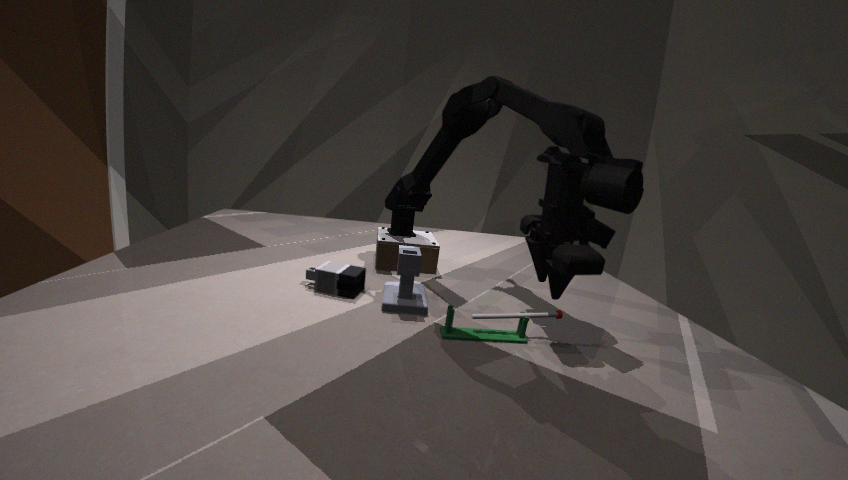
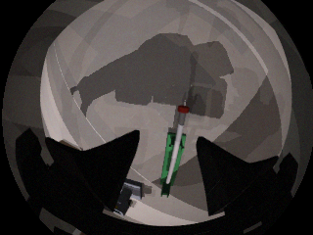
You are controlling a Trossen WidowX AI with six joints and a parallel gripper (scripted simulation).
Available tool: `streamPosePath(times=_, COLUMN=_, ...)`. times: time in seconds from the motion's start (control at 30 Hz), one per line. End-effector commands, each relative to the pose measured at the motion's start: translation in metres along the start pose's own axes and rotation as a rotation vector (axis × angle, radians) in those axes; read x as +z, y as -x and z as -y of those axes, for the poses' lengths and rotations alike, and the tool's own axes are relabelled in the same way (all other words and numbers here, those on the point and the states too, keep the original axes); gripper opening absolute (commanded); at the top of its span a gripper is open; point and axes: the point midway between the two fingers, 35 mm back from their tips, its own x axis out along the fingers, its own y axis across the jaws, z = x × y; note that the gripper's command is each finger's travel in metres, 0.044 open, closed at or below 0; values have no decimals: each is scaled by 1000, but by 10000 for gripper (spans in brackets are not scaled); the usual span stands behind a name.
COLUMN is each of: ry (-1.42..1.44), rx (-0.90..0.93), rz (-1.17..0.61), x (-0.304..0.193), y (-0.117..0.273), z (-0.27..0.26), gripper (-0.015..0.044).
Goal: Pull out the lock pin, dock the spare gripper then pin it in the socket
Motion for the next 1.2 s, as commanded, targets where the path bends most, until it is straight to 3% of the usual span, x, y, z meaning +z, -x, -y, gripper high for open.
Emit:
streamPosePath(times=0.0, ry=2, rx=-18, rz=0, x=-7, y=9, z=2, gripper=279)
streamPosePath(times=0.13, ry=11, rx=-104, rz=-14, x=-47, y=60, z=1, gripper=180)
streamPosePath(times=0.33, ry=12, rx=-119, rz=-18, x=-54, y=68, z=0, gripper=180)
streamPosePath(times=0.63, ry=12, rx=-119, rz=-18, x=-62, y=2, z=11, gripper=180)
streamPosePath(times=1.17, ry=12, rx=-119, rz=-18, x=-64, y=-19, z=14, gripper=180)
